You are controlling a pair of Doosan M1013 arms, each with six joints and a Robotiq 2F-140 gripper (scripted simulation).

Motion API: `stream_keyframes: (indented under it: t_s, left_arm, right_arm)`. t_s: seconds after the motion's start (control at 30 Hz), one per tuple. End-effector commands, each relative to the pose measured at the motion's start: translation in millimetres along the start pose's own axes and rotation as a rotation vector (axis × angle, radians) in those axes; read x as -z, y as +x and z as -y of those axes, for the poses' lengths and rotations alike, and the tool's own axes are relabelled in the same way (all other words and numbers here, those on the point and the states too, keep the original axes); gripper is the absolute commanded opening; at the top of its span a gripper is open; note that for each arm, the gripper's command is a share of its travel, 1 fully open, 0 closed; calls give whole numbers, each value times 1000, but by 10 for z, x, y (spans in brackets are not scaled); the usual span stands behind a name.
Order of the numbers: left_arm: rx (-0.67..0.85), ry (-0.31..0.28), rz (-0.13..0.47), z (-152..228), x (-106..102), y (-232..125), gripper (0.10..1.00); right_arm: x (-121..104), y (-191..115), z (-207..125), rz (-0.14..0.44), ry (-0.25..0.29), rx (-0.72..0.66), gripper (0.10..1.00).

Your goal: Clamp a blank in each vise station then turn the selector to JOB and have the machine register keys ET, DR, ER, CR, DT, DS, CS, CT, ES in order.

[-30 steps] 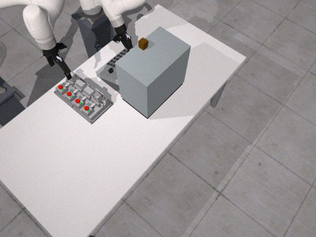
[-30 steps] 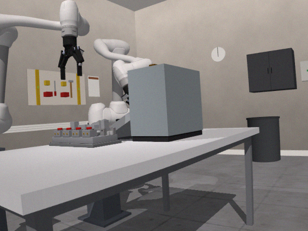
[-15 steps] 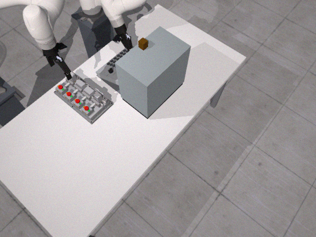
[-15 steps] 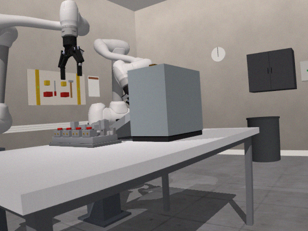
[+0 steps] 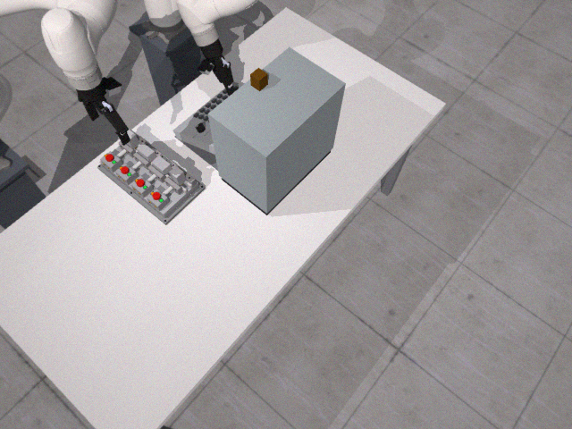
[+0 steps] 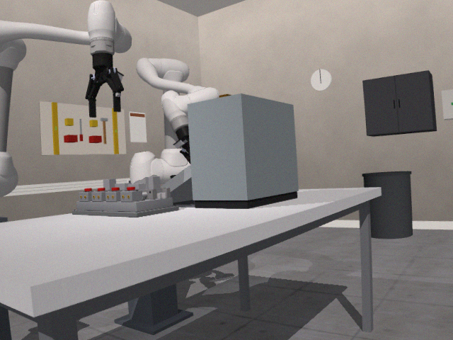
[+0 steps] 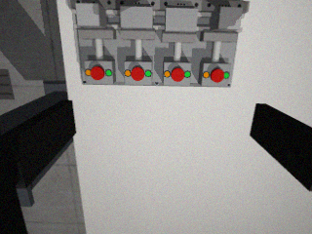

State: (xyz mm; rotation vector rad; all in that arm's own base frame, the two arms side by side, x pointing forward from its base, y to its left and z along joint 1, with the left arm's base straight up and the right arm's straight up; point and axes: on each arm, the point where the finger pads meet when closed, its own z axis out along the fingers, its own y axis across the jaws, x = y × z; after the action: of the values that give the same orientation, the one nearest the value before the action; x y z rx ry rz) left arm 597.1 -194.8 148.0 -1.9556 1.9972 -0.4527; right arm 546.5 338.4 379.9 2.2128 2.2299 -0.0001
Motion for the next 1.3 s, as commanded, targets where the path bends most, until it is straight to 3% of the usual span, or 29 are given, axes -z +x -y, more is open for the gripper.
stream_keyframes:
  t_s: [0.0, 0.47, 1.27]
  left_arm:
    - [0, 2, 0, 4, 5, 2, 99]
    - [0, 2, 0, 4, -91, 2, 99]
    - [0, 2, 0, 4, -81, 2, 99]
  right_arm:
    - [10, 2, -1, -1, -1, 0, 1000]
    - [10, 2, -1, -1, -1, 0, 1000]
    - [10, 2, -1, -1, -1, 0, 1000]
